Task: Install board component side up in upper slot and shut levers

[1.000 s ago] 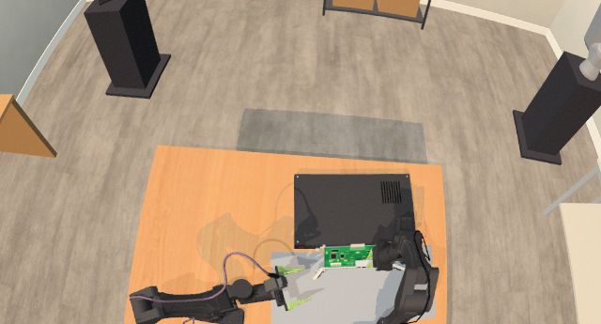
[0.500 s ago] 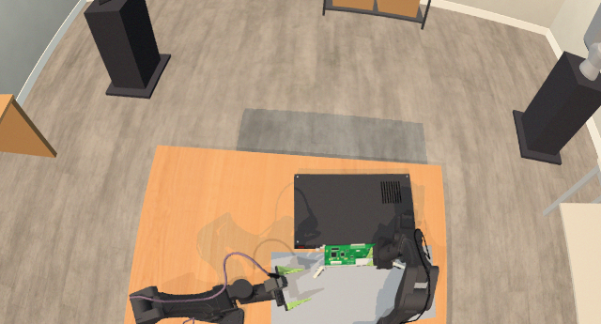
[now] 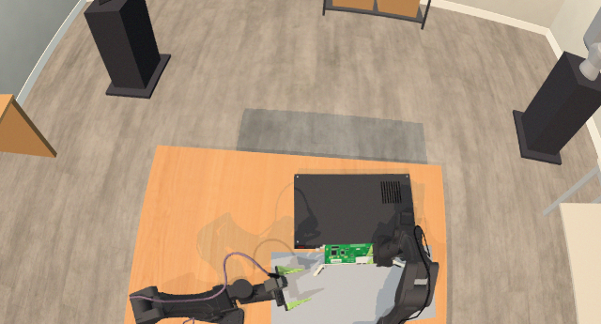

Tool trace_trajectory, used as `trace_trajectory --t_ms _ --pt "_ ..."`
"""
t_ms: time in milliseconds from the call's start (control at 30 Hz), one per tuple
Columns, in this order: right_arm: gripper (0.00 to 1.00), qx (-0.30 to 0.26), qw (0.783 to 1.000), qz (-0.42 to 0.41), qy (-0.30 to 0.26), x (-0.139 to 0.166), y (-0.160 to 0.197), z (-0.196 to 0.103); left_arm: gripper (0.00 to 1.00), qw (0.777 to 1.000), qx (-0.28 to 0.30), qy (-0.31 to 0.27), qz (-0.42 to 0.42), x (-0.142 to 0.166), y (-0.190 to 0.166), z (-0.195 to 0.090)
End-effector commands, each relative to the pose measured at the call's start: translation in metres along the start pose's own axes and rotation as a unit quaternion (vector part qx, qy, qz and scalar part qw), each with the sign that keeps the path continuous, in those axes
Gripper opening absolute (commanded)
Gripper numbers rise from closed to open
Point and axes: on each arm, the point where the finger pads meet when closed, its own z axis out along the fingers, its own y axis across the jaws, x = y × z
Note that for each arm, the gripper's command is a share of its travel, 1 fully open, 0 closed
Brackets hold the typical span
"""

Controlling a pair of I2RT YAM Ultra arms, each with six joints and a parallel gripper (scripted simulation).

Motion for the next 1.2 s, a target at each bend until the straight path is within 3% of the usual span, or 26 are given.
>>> trace_trajectory --t_ms 0,500,700,1000,1033,1167 --pt "0.18 -0.009 1.0 -0.005 0.005 0.007 0.007 -0.008 1.0 1.0 -0.002 0.006 -0.001 0.004 0.001 -0.002" --pt "0.18 -0.001 1.0 0.001 0.004 0.007 0.012 -0.005 1.0 1.0 -0.002 0.006 -0.001 0.004 0.001 -0.002" --pt "0.18 -0.017 1.0 -0.012 0.006 0.008 0.04 -0.005 1.0 1.0 -0.002 0.006 -0.001 0.004 0.001 -0.002" --pt "0.18 -0.016 1.0 -0.011 0.006 0.008 0.038 -0.008 1.0 1.0 -0.002 0.006 -0.001 0.004 0.001 -0.002" --pt "0.3 -0.011 1.0 -0.007 0.003 0.005 0.034 -0.006 1.0 1.0 -0.002 0.006 -0.001 0.004 0.001 -0.002" --pt "0.32 -0.024 1.0 -0.012 0.005 0.006 0.035 -0.015 1.0 1.0 -0.002 0.006 -0.001 0.004 0.001 -0.002"
